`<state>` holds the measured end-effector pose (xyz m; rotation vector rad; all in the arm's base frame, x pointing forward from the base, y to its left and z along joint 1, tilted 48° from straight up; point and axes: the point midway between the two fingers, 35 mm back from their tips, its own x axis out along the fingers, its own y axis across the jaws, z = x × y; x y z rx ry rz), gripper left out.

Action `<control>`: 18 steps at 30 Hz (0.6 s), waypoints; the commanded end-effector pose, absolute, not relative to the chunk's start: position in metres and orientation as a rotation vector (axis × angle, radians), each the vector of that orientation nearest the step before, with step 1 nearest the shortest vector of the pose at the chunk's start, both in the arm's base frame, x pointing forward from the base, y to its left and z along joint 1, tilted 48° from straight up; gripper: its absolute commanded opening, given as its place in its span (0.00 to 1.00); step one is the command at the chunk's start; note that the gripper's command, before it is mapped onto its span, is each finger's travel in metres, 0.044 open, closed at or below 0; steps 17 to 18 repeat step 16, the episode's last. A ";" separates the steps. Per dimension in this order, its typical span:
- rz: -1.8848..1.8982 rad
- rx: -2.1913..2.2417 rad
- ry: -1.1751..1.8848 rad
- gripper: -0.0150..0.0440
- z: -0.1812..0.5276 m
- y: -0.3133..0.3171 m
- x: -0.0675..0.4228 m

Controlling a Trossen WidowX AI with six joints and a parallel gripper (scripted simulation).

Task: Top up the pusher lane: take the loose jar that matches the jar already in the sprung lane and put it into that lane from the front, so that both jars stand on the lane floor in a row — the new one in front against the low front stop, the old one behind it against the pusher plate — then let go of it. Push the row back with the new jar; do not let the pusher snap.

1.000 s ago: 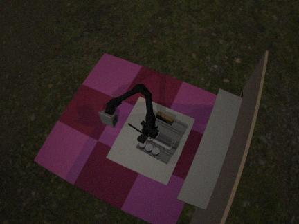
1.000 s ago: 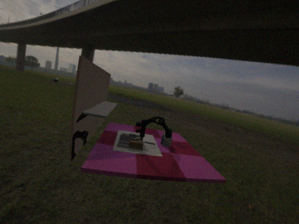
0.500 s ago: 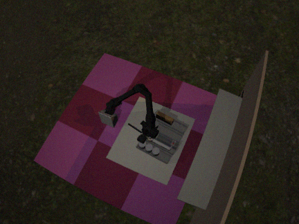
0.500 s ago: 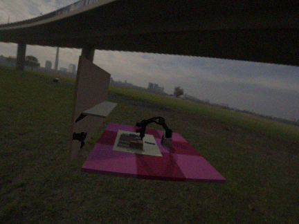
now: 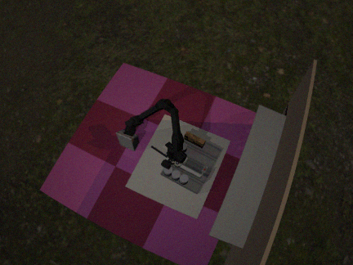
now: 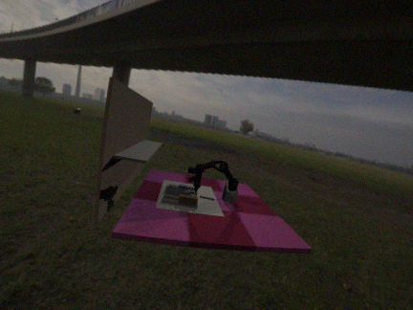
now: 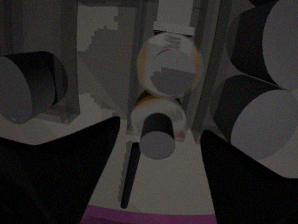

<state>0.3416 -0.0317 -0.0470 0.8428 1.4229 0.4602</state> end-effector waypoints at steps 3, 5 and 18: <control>0.466 0.827 1.416 0.76 -0.042 -0.033 0.340; 0.466 0.827 1.417 0.76 -0.042 -0.032 0.336; 0.465 0.828 1.419 0.76 -0.040 -0.025 0.301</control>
